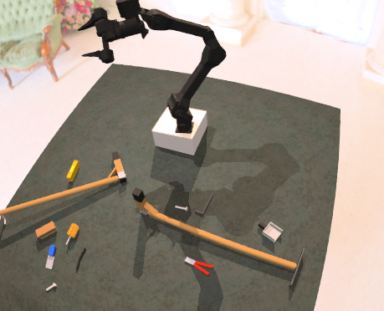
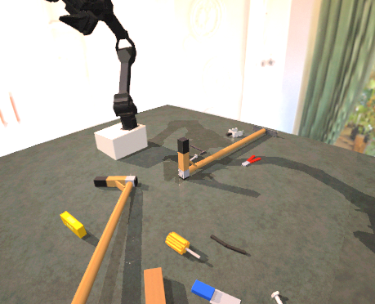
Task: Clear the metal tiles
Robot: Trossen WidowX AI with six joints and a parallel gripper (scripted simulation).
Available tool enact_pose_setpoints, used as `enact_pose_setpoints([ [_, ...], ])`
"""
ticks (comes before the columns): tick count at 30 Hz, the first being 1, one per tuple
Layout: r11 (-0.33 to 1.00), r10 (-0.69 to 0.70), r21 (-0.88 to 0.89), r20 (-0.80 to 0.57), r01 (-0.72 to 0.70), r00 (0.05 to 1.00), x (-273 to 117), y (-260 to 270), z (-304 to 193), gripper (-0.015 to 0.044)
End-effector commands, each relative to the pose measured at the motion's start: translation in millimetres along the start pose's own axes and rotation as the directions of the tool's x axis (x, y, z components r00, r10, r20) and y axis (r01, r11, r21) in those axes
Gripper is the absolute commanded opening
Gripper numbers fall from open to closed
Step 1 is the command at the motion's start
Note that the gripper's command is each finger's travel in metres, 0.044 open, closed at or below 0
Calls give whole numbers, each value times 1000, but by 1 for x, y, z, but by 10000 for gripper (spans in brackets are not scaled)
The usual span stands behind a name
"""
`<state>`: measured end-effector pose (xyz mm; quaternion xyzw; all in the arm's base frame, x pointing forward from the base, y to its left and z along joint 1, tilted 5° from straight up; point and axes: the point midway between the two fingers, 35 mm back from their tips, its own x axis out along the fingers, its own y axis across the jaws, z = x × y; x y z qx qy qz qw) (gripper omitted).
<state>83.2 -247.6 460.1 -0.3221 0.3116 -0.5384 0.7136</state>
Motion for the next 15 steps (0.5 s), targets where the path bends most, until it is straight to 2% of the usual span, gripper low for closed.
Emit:
enact_pose_setpoints([
  [1, 996, -25, -87, -22, 23, 999, 5, -16, -1, 440],
  [15, 933, -121, -352, -92, 82, 988, 11, -66, -8, 440],
])
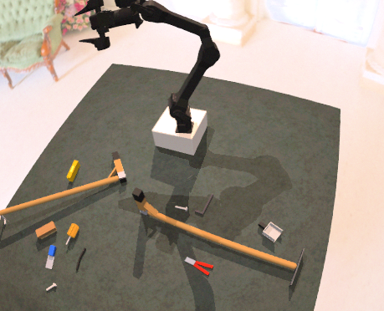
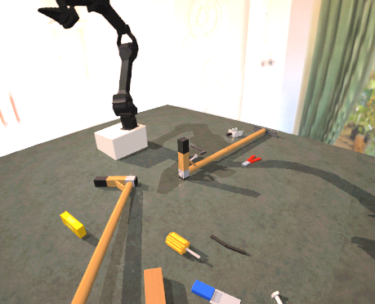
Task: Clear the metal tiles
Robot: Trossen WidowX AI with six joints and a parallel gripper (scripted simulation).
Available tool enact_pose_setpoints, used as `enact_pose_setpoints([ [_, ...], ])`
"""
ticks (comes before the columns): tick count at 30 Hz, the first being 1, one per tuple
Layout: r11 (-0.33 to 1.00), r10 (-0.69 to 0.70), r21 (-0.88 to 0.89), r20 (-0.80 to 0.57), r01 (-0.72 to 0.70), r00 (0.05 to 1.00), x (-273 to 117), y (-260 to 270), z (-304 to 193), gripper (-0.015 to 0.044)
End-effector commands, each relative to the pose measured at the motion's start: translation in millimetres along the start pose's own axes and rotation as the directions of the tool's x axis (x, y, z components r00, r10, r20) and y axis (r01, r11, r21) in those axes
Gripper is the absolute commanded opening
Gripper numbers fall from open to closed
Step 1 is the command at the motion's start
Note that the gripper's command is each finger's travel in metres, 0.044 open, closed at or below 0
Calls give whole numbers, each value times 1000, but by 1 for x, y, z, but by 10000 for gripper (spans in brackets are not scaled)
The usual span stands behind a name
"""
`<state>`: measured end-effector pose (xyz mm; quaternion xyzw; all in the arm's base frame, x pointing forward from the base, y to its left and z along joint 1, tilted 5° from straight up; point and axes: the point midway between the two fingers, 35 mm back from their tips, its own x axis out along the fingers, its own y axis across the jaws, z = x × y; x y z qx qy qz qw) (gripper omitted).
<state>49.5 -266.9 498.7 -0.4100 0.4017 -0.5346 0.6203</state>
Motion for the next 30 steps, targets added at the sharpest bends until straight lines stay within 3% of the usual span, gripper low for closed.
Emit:
enact_pose_setpoints([
  [1, 996, -18, -89, -28, 15, 999, 6, -14, -6, 440],
  [30, 784, -168, -621, -225, -8, 960, 13, -100, -62, 440],
])
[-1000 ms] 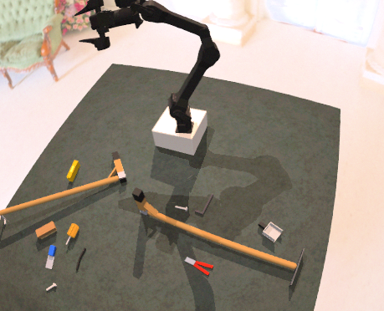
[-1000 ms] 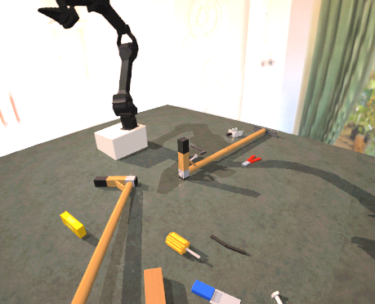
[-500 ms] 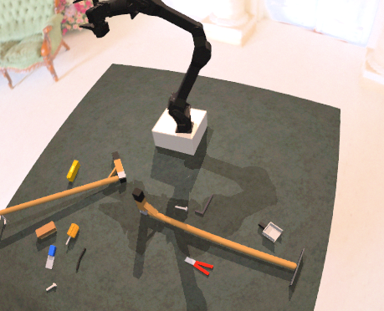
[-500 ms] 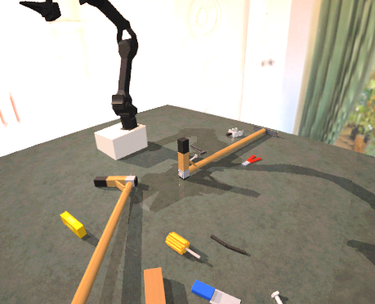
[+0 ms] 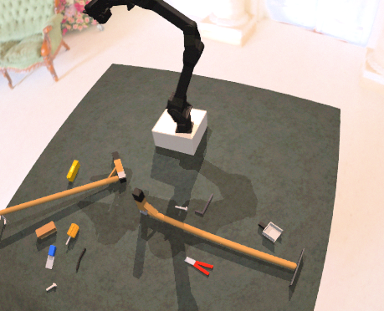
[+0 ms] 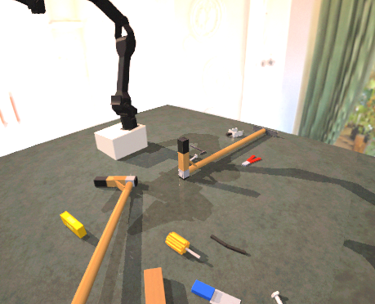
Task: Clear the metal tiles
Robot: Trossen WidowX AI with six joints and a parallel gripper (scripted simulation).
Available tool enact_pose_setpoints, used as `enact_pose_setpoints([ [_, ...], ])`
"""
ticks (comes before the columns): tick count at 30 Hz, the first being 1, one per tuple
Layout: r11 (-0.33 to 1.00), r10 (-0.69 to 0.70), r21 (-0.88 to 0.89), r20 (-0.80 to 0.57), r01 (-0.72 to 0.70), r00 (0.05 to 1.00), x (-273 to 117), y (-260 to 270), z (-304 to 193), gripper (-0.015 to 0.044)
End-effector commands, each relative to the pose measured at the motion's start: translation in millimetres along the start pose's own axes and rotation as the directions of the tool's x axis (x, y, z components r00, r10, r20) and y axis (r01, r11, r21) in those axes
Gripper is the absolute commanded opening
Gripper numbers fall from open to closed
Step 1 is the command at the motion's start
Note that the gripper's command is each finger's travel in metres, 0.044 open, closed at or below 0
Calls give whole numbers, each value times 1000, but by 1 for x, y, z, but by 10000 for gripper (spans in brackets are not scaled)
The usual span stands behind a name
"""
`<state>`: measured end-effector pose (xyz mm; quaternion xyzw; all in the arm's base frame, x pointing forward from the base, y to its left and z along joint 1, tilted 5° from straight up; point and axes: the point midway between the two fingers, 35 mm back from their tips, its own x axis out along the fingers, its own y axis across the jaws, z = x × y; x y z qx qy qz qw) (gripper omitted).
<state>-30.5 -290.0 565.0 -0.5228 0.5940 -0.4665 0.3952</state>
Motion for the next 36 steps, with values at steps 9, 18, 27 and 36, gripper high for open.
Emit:
enact_pose_setpoints([
  [9, 967, -3, -255, -102, -23, 995, 10, -12, -40, 440],
  [18, 900, -8, -429, -178, -71, 984, 13, -19, -70, 440],
  [27, 842, -9, -528, -219, -111, 976, 13, -22, -88, 440],
  [36, 853, -18, -517, -166, -72, 986, 22, -22, -73, 256],
])
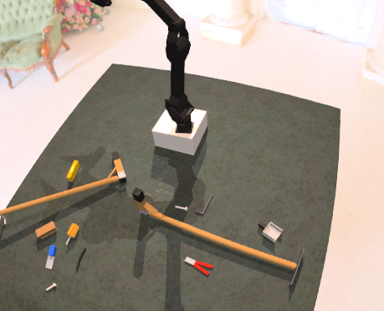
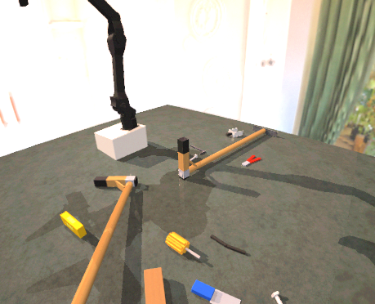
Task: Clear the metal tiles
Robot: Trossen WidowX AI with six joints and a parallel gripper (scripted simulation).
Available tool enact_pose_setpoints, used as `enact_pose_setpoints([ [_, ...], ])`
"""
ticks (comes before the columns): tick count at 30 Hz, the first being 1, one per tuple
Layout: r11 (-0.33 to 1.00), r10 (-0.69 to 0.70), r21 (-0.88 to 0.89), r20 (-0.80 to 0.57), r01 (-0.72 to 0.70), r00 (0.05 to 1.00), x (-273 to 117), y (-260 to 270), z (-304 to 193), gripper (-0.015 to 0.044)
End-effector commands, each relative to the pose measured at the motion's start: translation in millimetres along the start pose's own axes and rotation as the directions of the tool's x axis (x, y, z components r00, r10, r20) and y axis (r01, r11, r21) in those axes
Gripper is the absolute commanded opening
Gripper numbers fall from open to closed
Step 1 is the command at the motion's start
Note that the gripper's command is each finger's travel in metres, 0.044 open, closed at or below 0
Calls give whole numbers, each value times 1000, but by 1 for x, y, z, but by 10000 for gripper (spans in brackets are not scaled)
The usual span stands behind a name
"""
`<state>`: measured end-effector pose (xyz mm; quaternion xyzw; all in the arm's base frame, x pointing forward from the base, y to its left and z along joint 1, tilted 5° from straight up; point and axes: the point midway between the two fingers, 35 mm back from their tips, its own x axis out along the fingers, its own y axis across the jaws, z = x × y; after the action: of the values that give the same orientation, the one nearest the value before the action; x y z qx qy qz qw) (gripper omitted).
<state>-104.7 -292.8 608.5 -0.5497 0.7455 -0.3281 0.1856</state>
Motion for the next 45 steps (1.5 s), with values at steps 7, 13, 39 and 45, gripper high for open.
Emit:
enact_pose_setpoints([
  [7, 997, -58, 45, 82, 54, 995, 13, -14, 26, 73],
  [13, 994, -74, 88, 124, 63, 990, 19, -19, 41, 0],
  [39, 964, -140, 257, 300, 61, 944, 37, -48, 107, 0],
  [45, 955, -154, 292, 339, 52, 928, 39, -56, 123, 0],
])
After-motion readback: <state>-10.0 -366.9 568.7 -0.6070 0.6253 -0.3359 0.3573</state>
